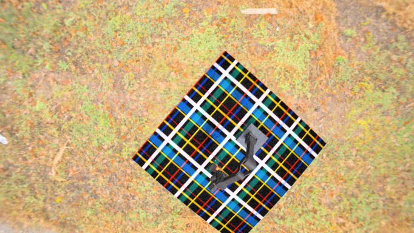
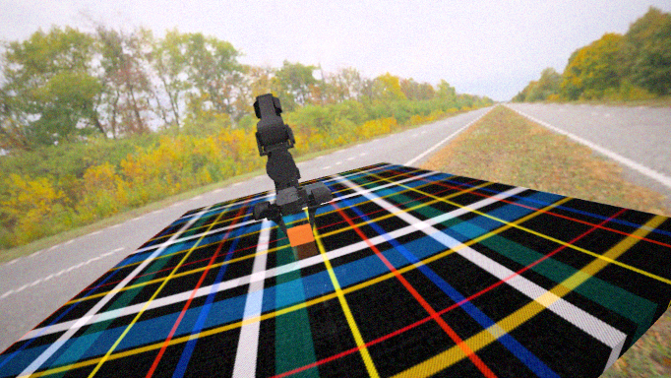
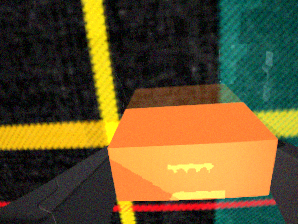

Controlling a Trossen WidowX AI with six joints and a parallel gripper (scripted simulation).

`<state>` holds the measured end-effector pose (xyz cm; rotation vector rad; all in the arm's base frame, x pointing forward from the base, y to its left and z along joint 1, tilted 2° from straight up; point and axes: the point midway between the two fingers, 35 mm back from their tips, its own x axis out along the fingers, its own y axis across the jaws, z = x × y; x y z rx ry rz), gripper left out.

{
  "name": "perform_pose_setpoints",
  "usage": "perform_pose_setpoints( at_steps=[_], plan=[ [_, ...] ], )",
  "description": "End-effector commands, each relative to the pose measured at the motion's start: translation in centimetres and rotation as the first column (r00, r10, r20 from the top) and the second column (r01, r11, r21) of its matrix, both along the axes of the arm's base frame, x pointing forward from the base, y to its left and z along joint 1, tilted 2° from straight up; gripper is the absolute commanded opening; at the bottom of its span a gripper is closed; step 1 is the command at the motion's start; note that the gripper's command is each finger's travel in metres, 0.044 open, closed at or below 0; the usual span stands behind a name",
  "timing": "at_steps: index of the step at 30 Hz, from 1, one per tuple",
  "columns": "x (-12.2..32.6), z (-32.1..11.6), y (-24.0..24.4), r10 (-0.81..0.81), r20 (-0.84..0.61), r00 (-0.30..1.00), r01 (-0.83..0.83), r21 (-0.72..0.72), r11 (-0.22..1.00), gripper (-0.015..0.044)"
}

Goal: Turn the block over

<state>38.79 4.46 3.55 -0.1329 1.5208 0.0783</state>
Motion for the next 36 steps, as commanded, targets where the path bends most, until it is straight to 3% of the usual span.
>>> perform_pose_setpoints(
  at_steps=[1,7,13,20,36],
  plan=[
    [0.0,0.0,-0.1,0.003,0.002,1.0,-0.003,-0.004,1.0,0.0183],
    [0.0,0.0,-0.1,0.003,0.002,1.0,-0.003,-0.004,1.0,0.0143],
    [-0.1,2.8,0.0,0.003,0.002,1.0,-0.003,-0.004,1.0,0.0],
    [-0.1,2.9,0.0,0.004,0.011,1.0,-0.004,-0.003,1.0,0.0],
    [0.3,1.7,0.1,0.013,0.231,0.973,-0.02,0.028,0.999,0.0]
  ],
)
